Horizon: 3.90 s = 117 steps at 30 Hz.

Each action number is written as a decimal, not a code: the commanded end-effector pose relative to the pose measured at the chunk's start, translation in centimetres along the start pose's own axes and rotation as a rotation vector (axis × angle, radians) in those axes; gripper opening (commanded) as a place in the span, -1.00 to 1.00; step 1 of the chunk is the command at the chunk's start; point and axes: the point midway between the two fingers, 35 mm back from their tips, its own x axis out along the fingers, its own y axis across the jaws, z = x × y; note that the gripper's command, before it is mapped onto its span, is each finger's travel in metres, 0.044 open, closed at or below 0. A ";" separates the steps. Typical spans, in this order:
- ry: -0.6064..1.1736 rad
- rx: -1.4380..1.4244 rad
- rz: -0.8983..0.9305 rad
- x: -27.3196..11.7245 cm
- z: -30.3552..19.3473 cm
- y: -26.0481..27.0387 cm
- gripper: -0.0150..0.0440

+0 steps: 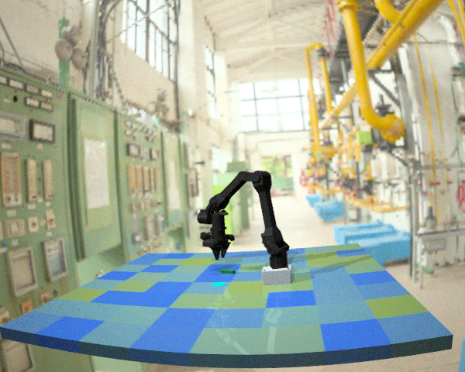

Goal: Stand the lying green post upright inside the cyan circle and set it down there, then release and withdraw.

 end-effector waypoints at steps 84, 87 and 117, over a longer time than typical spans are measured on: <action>0.037 -0.412 0.020 -6.9 -2.5 7.2 -0.42; 0.036 -0.466 0.022 -7.0 -2.8 8.1 -0.42; 0.031 -1.013 0.039 -8.2 -7.4 15.8 -0.42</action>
